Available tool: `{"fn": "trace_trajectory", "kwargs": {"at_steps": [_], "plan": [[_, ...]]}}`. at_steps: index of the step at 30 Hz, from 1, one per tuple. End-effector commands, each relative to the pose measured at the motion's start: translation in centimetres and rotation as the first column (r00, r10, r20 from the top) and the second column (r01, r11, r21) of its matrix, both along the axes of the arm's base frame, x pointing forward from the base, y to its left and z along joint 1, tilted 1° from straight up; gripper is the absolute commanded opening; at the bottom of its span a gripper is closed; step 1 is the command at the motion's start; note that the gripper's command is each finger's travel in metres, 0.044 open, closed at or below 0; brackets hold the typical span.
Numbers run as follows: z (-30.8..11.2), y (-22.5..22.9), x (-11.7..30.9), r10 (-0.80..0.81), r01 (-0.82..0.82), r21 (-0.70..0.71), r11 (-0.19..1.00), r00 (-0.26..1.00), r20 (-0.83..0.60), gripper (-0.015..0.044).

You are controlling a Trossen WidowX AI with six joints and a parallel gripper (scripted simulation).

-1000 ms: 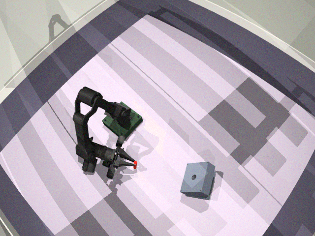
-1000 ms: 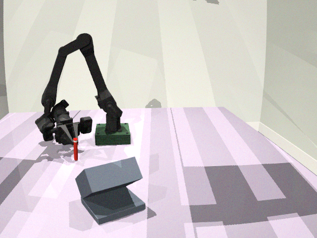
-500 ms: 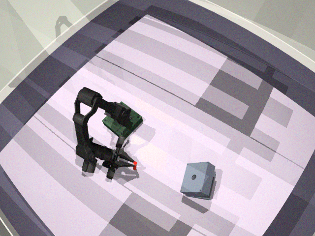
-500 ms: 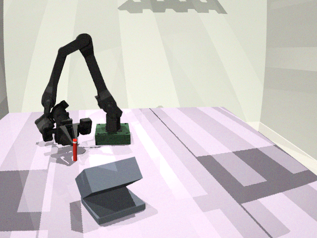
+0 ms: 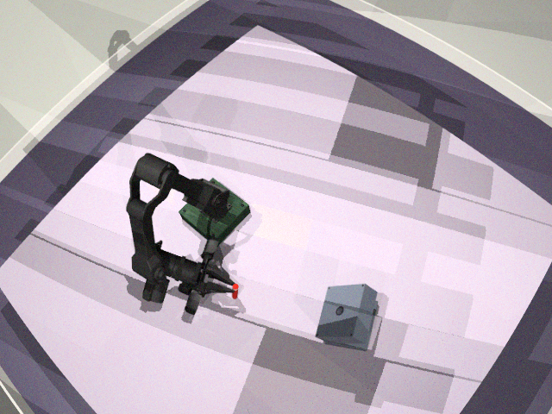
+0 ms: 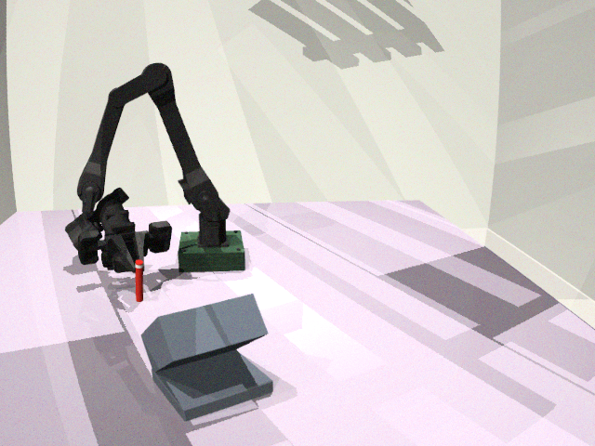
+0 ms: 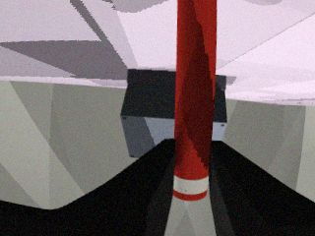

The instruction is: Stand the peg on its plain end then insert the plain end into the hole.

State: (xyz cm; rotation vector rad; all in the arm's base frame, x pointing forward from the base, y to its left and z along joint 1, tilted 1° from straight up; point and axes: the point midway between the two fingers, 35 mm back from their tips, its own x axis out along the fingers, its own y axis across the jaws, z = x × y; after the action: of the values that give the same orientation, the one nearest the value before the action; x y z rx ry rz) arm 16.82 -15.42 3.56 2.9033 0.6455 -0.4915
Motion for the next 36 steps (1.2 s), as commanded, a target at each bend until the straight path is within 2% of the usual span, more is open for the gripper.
{"fn": "trace_trajectory", "kwargs": {"at_steps": [1, 36], "plan": [[-0.18, -0.07, -0.10, 0.000, 0.000, 0.000, 1.000, 1.000, 0.000, 0.0051], [-0.34, -0.92, -0.72, -0.023, 0.023, -0.019, 1.000, 1.000, 0.021, 0.0051]]}}
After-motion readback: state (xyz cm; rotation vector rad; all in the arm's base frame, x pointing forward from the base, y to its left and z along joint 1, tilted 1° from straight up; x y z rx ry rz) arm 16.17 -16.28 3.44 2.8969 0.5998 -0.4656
